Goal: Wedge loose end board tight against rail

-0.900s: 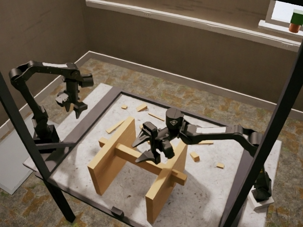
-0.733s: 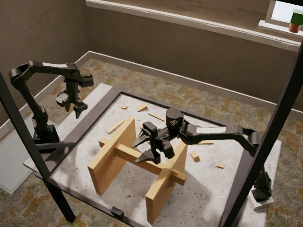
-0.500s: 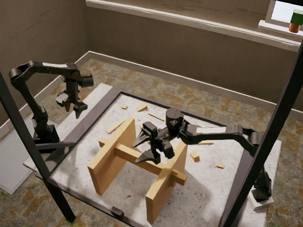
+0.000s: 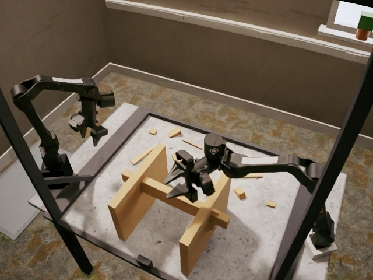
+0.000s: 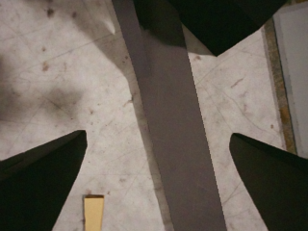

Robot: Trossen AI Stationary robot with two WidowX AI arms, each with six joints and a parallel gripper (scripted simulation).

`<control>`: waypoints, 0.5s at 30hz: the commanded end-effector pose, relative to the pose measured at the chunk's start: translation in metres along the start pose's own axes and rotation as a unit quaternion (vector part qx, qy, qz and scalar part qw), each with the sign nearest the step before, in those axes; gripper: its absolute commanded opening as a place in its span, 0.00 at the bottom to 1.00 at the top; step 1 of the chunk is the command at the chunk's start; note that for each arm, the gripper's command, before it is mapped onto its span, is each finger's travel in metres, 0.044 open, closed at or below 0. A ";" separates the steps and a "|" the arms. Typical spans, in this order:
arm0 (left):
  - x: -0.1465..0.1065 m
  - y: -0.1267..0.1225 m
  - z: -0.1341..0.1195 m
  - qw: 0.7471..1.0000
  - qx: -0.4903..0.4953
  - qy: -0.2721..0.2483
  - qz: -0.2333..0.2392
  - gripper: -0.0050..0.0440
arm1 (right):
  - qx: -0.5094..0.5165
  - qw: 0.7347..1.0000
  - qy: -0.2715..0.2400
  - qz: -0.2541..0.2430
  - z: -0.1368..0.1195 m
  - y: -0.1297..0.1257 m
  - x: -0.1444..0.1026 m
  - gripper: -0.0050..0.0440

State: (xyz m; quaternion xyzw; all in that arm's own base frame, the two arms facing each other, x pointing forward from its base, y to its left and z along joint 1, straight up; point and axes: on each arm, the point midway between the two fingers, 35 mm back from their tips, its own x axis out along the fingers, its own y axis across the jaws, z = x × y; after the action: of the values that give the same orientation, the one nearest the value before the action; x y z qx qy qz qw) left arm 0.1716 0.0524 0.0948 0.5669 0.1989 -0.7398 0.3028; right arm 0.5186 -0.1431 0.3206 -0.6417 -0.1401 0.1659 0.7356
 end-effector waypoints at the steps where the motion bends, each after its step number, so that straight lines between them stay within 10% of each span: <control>1: -0.003 0.001 -0.001 1.000 0.001 0.007 0.002 0.92 | -0.014 1.000 -0.001 -0.010 0.006 -0.015 -0.003 0.67; 10: -0.003 0.001 -0.001 1.000 0.001 0.007 0.002 0.92 | -0.014 1.000 -0.001 -0.010 0.006 -0.015 -0.003 0.67; 11: -0.003 0.001 -0.001 1.000 0.001 0.007 0.002 0.67 | -0.014 1.000 -0.001 -0.010 0.006 -0.015 -0.003 0.67; 15: -0.003 0.001 -0.001 1.000 0.001 0.007 0.002 0.67 | -0.014 1.000 -0.001 -0.010 0.006 -0.015 -0.003 0.67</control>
State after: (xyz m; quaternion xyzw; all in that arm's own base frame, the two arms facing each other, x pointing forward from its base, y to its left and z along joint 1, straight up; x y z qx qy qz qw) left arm 0.1716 0.0524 0.0948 0.5669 0.1989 -0.7398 0.3028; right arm 0.5186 -0.1431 0.3206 -0.6417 -0.1401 0.1659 0.7356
